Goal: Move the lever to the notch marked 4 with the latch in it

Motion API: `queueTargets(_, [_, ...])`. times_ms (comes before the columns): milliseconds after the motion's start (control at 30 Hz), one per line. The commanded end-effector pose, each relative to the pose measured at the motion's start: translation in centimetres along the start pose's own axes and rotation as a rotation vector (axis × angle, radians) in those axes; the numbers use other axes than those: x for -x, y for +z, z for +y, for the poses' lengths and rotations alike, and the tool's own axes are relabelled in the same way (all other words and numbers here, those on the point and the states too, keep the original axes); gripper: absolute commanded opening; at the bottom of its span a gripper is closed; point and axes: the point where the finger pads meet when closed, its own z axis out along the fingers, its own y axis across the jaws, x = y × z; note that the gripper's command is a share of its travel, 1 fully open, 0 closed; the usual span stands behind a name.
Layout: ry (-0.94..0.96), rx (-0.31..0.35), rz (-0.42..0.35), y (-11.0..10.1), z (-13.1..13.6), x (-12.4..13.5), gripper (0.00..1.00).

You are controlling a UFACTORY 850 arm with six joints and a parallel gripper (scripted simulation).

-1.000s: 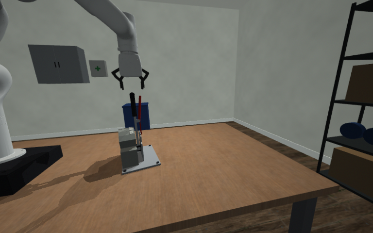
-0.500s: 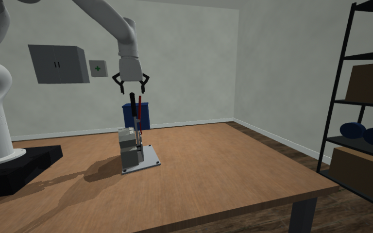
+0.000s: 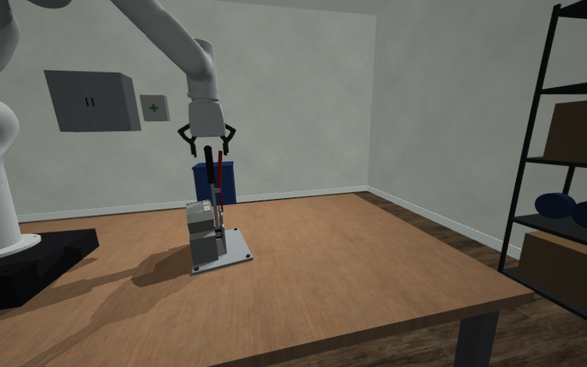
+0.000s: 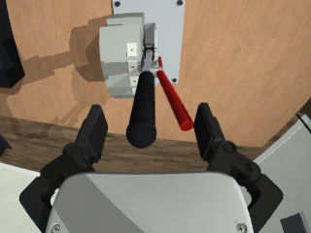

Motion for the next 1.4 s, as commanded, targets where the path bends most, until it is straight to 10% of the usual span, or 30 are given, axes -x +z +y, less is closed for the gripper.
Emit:
queueTargets(0, [0.000, 0.003, -0.001, 0.50, 0.10, 0.02, 0.99])
queueTargets(900, [0.000, 0.003, -0.001, 1.33, 0.10, 0.02, 0.99])
queueTargets(933, [0.000, 0.003, -0.001, 1.33, 0.10, 0.02, 0.00])
queueTargets(1367, [0.000, 0.003, -0.001, 1.33, 0.10, 0.02, 0.00])
